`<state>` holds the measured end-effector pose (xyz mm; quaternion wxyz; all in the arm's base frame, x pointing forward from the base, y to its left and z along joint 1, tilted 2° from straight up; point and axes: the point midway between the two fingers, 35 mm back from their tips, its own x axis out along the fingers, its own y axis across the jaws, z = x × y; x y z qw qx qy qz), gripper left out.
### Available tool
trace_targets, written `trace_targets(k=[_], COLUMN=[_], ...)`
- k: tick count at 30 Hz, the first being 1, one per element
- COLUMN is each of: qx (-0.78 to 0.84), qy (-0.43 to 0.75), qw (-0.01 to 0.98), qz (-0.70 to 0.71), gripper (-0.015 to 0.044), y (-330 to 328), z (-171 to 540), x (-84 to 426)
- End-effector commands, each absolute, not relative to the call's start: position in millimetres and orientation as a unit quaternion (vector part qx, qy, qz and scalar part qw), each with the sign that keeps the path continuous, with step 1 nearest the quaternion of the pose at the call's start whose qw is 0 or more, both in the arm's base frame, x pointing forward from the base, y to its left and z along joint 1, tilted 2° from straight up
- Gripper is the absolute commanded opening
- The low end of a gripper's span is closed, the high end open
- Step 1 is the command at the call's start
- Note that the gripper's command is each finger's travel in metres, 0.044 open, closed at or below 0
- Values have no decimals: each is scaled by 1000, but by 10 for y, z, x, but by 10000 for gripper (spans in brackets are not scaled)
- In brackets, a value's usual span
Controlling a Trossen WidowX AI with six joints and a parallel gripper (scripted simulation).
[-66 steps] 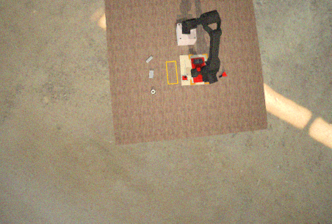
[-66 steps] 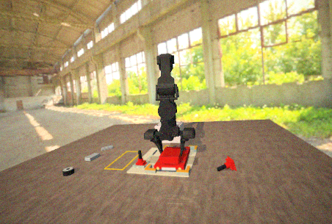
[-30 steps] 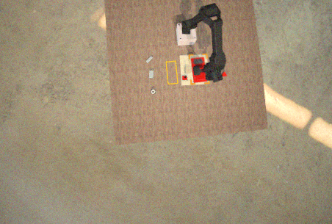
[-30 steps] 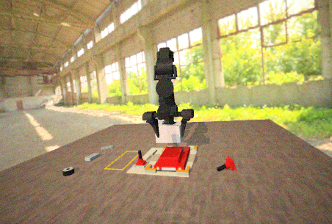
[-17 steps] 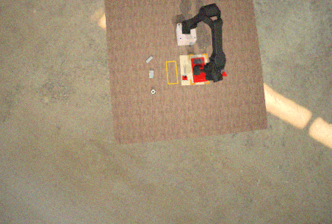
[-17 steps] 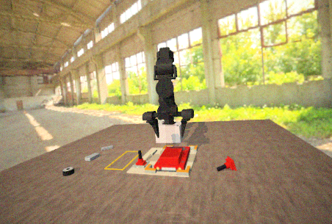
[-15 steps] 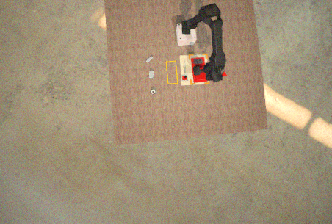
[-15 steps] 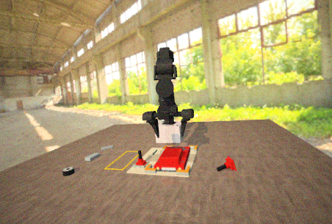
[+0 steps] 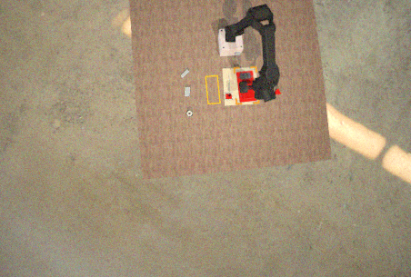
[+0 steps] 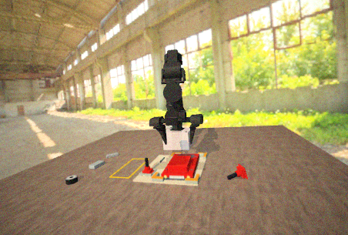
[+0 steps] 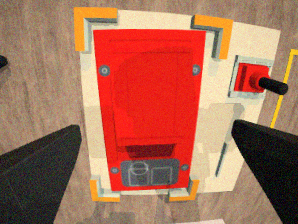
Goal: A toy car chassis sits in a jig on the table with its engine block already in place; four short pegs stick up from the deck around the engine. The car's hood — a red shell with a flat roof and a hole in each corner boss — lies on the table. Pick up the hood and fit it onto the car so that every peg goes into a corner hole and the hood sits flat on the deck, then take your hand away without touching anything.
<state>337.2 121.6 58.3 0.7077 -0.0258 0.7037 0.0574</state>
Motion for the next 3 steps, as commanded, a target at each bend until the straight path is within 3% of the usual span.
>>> trace_targets(k=[1,3], qx=[-29,-29], qy=[703,703], qw=[708,708], qz=[59,59], gripper=[440,440], y=[1212,1212], z=[588,588], x=[3373,3373])
